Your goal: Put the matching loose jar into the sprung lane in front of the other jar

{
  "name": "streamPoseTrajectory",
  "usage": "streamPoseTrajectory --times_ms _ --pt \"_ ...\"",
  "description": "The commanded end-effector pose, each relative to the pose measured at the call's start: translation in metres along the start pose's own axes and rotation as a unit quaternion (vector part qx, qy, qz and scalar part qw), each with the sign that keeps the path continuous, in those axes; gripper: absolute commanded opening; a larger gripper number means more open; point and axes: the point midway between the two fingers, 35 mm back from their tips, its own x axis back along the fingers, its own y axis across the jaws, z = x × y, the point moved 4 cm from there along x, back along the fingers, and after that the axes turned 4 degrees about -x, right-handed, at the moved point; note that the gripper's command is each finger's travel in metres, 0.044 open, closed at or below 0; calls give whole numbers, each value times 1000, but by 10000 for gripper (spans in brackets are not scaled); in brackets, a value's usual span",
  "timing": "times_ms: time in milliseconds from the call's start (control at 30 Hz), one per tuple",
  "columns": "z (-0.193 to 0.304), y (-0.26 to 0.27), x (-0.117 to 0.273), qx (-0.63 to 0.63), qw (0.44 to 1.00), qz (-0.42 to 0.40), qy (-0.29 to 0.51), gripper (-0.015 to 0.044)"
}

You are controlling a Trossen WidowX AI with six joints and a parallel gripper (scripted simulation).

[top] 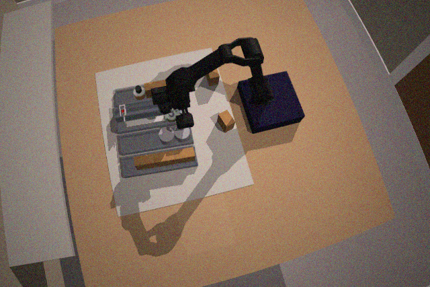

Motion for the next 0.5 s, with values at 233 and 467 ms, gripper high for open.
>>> streamPoseTrajectory --times_ms 233,467 --pt "18 -1 5 2 1000 -1 0 302" --pt "44 -3 6 2 1000 -1 1 302"
